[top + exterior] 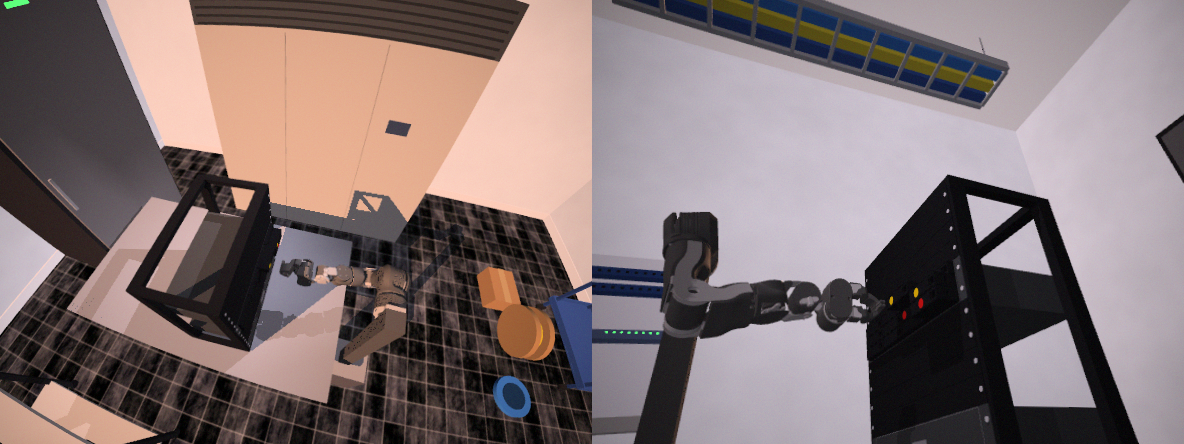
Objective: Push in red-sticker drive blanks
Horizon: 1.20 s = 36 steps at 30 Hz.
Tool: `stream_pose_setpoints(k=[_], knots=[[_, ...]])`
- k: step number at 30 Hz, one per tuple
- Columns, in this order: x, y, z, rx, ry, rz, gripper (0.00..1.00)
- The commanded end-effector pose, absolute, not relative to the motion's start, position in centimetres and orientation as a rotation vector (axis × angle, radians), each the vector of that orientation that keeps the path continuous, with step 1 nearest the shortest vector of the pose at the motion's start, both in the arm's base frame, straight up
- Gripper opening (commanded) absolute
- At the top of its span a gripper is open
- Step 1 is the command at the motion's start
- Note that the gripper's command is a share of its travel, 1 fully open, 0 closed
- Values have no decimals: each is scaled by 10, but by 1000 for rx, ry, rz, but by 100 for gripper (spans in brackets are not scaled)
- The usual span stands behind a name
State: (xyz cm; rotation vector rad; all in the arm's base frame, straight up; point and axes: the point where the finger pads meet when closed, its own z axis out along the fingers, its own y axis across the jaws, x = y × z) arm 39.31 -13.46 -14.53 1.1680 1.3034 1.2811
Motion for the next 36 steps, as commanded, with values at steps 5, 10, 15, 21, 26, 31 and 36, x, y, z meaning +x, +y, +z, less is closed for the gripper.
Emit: stream_pose_setpoints(k=[5,10,15,21,26,31,36], knots=[[372,-140,-140,1171,1287,1277,0],[366,-140,-140,1171,1287,1277,0],[364,-141,-141,1173,1289,1276,0],[366,-156,-147,1175,1288,1277,0],[367,-177,-156,1175,1288,1277,0],[368,-220,-174,1176,1287,1278,0],[370,-251,-186,1176,1286,1279,0]])
